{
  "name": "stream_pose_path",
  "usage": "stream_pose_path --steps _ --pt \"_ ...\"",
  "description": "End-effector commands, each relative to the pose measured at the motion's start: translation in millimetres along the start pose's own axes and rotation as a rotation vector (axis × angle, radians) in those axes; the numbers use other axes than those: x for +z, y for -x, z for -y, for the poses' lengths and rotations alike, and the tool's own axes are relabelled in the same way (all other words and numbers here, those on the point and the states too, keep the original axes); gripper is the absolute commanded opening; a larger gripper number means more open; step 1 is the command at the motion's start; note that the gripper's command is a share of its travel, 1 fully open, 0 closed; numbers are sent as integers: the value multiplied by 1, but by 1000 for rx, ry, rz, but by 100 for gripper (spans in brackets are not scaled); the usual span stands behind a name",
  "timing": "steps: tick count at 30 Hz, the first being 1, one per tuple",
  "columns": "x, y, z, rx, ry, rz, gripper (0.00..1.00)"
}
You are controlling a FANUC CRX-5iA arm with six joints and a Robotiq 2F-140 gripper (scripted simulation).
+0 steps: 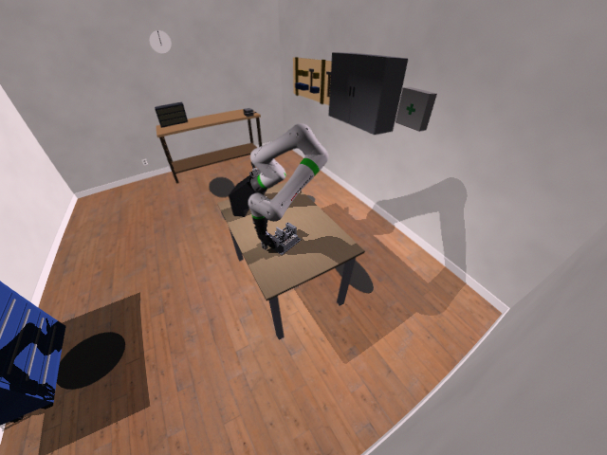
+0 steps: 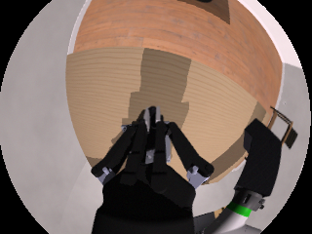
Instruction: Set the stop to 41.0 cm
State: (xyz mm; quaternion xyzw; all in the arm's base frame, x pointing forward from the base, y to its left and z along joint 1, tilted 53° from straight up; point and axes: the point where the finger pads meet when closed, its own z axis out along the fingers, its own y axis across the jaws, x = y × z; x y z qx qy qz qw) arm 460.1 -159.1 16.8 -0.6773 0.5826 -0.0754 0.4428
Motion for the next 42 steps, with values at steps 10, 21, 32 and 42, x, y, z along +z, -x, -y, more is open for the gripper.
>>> stream_pose_path --steps 10,21,32,42 --pt "-11 0 -7 0 0 0 4" --pt "-21 0 -10 0 0 0 4" --pt "-33 0 -9 0 0 0 4" --pt "-41 0 -6 0 0 0 4"
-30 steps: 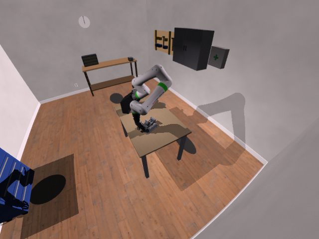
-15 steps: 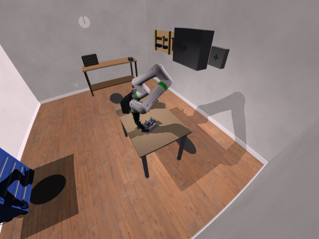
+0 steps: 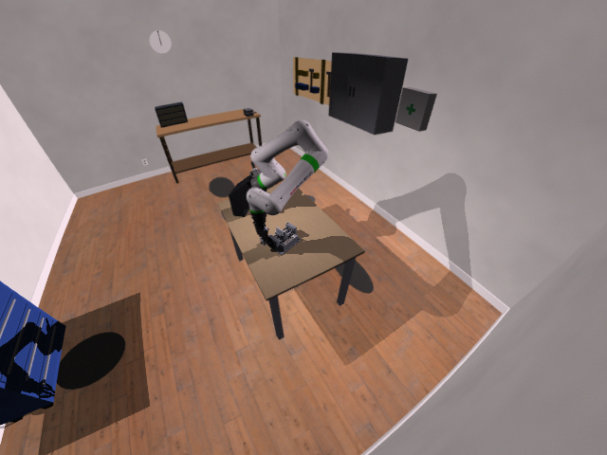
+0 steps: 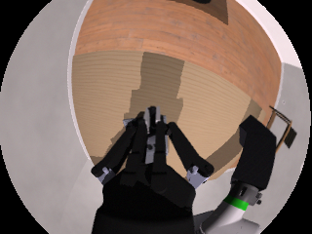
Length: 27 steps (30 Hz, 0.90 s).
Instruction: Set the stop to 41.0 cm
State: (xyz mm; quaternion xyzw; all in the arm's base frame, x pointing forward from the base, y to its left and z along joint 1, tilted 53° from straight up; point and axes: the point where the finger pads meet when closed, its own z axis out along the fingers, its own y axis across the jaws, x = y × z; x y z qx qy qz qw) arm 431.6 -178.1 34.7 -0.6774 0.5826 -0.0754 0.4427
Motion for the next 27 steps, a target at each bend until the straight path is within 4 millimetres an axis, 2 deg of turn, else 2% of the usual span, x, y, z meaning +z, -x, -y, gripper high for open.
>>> stream_pose_path --steps 1,27 --pt "-3 0 2 0 0 0 4" --pt "-13 0 10 0 0 0 4"
